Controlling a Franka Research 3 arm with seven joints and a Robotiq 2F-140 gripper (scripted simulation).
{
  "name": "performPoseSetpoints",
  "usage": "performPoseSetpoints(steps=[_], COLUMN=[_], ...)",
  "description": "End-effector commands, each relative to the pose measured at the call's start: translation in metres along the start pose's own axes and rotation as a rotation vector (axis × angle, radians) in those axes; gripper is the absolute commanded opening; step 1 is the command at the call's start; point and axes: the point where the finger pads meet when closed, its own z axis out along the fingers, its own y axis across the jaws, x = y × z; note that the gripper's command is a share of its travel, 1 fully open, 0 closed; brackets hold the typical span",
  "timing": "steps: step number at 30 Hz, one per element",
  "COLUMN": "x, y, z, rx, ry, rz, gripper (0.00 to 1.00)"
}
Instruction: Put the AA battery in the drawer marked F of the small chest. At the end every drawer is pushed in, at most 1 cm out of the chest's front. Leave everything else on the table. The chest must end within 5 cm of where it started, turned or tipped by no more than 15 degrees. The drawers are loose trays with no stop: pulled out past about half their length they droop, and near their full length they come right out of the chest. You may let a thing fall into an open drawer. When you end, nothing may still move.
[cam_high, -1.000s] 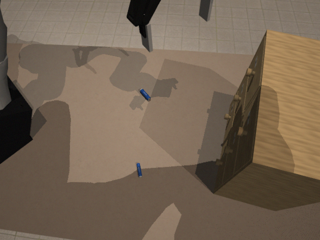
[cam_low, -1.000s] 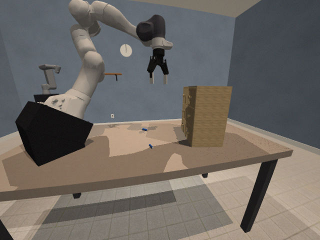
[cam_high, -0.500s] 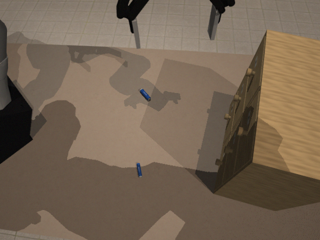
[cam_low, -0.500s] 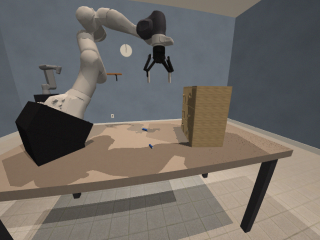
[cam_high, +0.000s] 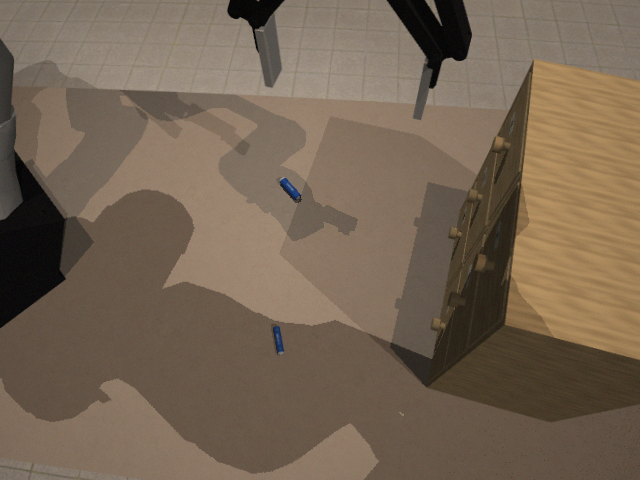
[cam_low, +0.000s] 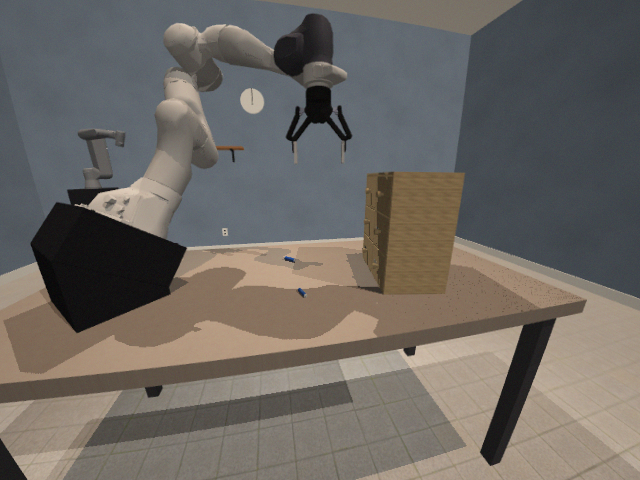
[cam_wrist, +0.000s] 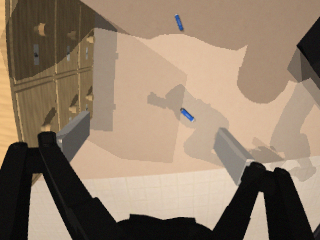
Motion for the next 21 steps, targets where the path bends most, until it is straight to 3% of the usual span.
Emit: performPoseSetpoints(steps=[1,4,8,9,14,15,20,21], x=[-0.001,0.007,0.007,0.015,0.015,0.023,0.023,0.03], y=[0.001,0.0,0.0,0.0,0.0,-0.001,-0.001,-0.002], z=[0.0,-0.001,-0.001,-0.003,-0.003,-0.004,-0.004,-0.006], rx=[-0.012,-0.012,-0.012,-0.012,-0.012,-0.012,-0.012,-0.012], ry=[0.001,0.001,0.001,0.002,0.002,0.003,0.003,0.004], rz=[0.219,0.357,0.357,0.485,0.494,0.626,0.626,0.754], gripper=[1.0,1.0,1.0,1.0,1.0,1.0,1.0,1.0])
